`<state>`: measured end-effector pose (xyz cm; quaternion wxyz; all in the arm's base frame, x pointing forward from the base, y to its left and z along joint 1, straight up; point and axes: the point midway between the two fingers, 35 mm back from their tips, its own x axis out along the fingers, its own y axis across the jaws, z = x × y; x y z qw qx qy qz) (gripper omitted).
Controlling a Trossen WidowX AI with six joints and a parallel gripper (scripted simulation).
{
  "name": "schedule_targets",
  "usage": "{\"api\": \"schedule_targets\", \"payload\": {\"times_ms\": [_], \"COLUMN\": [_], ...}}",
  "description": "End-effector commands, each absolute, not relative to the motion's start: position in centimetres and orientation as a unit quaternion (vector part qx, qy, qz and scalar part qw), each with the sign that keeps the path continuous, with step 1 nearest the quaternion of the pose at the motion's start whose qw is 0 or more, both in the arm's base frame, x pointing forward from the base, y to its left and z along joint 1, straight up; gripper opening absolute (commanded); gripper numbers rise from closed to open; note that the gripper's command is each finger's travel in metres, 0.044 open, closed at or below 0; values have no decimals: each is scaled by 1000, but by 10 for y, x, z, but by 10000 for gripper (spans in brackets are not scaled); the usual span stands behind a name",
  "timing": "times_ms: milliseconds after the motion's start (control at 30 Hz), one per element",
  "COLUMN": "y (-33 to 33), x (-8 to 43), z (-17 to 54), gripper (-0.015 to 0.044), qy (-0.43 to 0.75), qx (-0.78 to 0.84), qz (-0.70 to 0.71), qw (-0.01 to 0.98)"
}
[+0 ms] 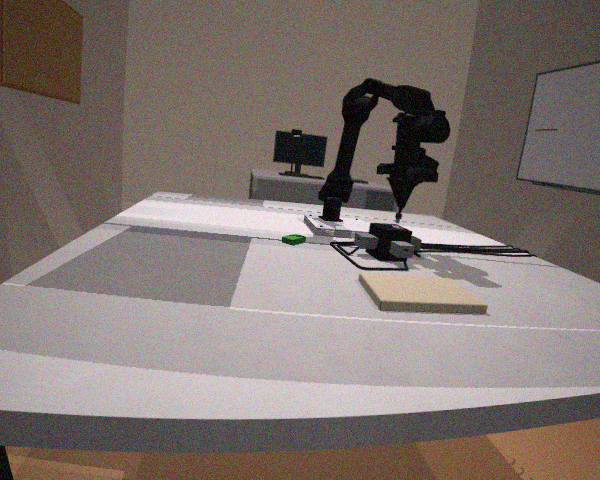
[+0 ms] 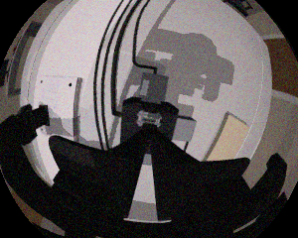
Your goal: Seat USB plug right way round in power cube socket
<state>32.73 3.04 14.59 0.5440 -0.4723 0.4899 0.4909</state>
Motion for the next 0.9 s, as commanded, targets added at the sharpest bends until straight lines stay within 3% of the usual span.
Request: {"api": "schedule_targets", "payload": {"times_ms": [0, 867], "y": [31, 32], "x": [327, 327], "z": [145, 142], "gripper": [0, 0], "qy": [487, 480], "qx": [-472, -470], "qz": [493, 500], "qw": [544, 546]}}
